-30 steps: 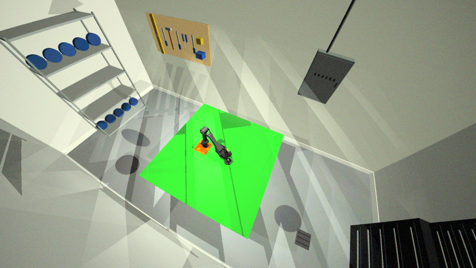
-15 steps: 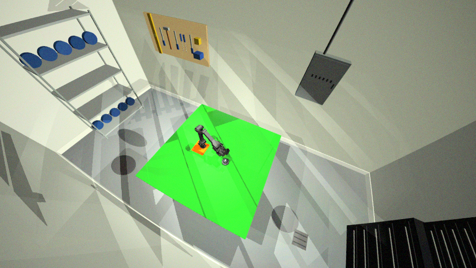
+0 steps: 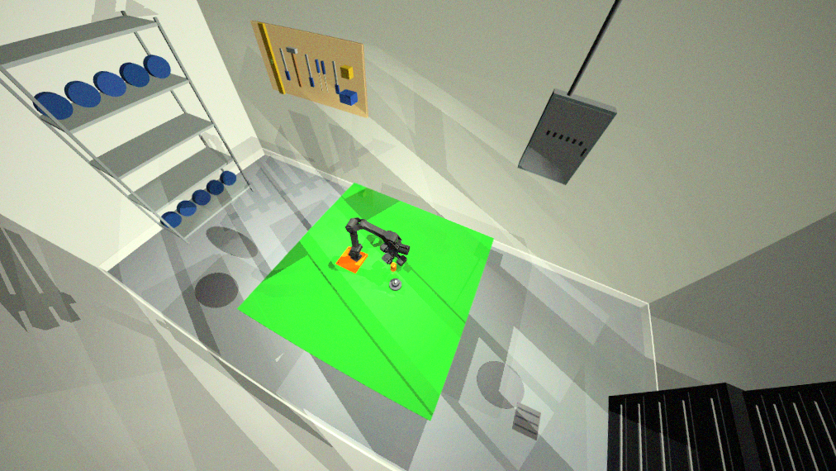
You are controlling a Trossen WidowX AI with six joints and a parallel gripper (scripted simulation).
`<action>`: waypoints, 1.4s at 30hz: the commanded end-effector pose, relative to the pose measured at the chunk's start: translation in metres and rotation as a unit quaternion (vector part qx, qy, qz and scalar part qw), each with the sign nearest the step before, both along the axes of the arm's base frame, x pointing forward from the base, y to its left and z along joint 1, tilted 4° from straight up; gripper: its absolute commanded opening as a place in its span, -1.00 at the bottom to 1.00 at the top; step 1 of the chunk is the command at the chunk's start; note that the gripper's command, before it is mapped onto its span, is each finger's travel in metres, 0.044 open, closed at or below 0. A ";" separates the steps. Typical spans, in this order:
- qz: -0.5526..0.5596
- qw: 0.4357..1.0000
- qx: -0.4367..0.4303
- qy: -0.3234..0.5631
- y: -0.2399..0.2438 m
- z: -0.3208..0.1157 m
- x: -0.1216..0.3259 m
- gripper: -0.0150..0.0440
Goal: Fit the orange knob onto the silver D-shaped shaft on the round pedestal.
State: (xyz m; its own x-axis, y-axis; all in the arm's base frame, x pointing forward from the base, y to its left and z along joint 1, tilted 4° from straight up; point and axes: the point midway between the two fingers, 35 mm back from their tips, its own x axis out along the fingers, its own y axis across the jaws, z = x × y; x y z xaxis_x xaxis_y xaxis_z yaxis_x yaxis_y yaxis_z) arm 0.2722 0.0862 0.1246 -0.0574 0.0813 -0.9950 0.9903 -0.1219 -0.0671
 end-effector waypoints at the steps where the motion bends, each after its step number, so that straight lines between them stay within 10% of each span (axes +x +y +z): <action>1: -0.003 0.999 -0.045 -0.004 -0.003 0.005 0.002 1.00; 42: 0.135 0.990 -0.037 -0.009 -0.005 -0.046 -0.002 1.00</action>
